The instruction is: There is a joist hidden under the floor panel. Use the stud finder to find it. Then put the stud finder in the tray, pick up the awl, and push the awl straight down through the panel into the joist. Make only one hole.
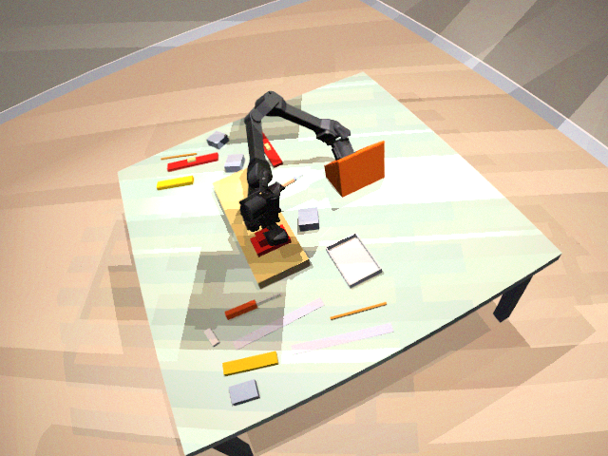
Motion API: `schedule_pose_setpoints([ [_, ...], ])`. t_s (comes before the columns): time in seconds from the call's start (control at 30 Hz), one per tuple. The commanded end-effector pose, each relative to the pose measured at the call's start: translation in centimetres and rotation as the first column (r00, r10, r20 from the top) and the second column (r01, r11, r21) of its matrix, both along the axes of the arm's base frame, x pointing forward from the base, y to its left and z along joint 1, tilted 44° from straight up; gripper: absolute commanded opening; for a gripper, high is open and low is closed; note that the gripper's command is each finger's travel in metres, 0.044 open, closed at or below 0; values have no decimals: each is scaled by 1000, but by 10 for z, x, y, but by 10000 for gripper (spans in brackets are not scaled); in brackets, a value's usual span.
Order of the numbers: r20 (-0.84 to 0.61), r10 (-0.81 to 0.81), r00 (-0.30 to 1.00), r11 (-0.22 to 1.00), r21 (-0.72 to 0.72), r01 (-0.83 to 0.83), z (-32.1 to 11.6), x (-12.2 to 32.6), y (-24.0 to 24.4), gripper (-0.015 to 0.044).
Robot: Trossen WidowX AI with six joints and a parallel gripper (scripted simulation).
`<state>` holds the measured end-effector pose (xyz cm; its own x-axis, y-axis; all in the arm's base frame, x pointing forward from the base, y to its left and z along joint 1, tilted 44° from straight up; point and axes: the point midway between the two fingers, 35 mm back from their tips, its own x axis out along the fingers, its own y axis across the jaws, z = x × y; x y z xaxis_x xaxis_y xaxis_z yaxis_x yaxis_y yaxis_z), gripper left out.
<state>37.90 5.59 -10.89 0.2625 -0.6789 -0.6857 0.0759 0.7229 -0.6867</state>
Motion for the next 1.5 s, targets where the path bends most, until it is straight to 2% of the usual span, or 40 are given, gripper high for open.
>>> schedule_pose_setpoints([
  [0.0, -2, 1, 1000, 1000, 7, -1, -6, 0, 7, 0],
  [1.2, 0, 1, 1000, 1000, 11, -1, -43, 4, 48, 0],
  [1.47, 1, 1, 1000, 1000, 5, -1, -40, 5, 44, 0],
])
